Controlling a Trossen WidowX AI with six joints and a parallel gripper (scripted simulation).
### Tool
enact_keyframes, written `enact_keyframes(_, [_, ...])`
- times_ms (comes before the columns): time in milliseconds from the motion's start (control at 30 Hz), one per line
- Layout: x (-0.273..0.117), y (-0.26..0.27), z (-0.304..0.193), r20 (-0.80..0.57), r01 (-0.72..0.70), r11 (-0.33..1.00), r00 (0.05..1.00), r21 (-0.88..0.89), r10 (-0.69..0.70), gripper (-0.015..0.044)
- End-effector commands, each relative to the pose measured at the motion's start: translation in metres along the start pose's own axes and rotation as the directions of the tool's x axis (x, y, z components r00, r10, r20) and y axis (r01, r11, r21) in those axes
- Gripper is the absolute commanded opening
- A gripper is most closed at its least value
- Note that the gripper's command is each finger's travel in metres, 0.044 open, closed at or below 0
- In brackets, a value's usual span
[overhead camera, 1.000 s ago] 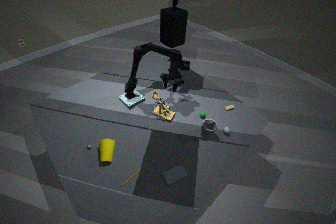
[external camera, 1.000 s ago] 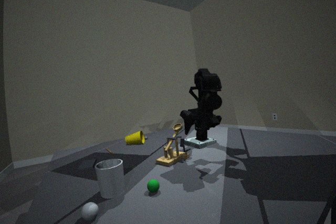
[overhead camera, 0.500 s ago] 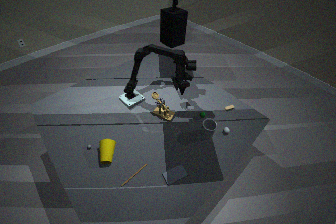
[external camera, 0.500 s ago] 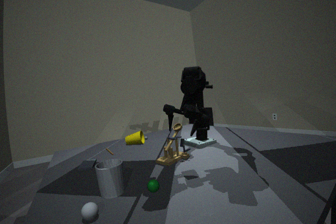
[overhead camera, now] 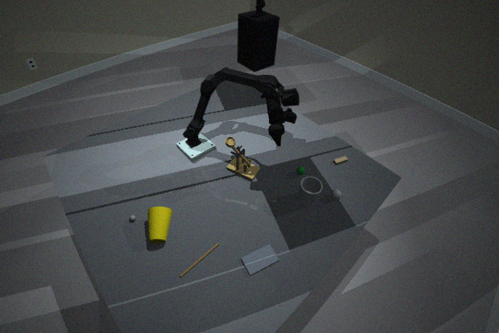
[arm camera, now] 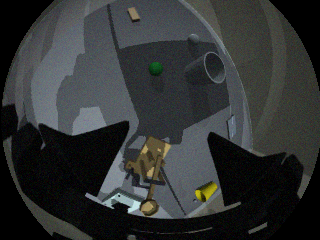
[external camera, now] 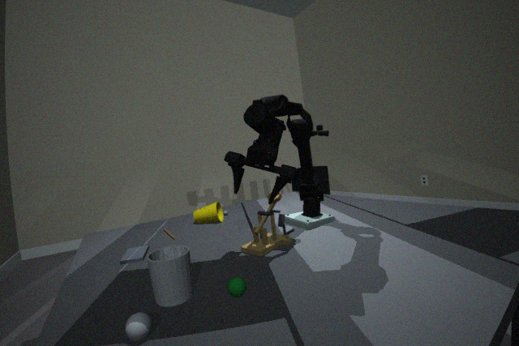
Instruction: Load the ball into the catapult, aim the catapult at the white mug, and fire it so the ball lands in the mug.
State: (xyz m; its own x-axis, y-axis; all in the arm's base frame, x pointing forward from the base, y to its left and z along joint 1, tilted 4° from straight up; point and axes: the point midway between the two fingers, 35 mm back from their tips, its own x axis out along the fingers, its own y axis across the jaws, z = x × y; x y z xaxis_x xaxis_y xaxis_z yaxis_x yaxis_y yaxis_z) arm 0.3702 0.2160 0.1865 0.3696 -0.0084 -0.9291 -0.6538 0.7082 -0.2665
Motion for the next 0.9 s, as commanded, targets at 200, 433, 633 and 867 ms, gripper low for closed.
enact_keyframes(200, [-0.002,-0.055,0.036,0.148,-0.041,0.961,0.989,0.272,0.0,0.044])
enact_keyframes(433, [-0.01,-0.103,0.057,0.267,-0.096,0.893,0.963,0.44,-0.028,0.044])
enact_keyframes(633, [-0.02,-0.146,0.069,0.363,-0.157,0.817,0.929,0.554,-0.068,0.044])
enact_keyframes(867, [-0.023,-0.156,0.071,0.384,-0.174,0.798,0.92,0.577,-0.077,0.044])
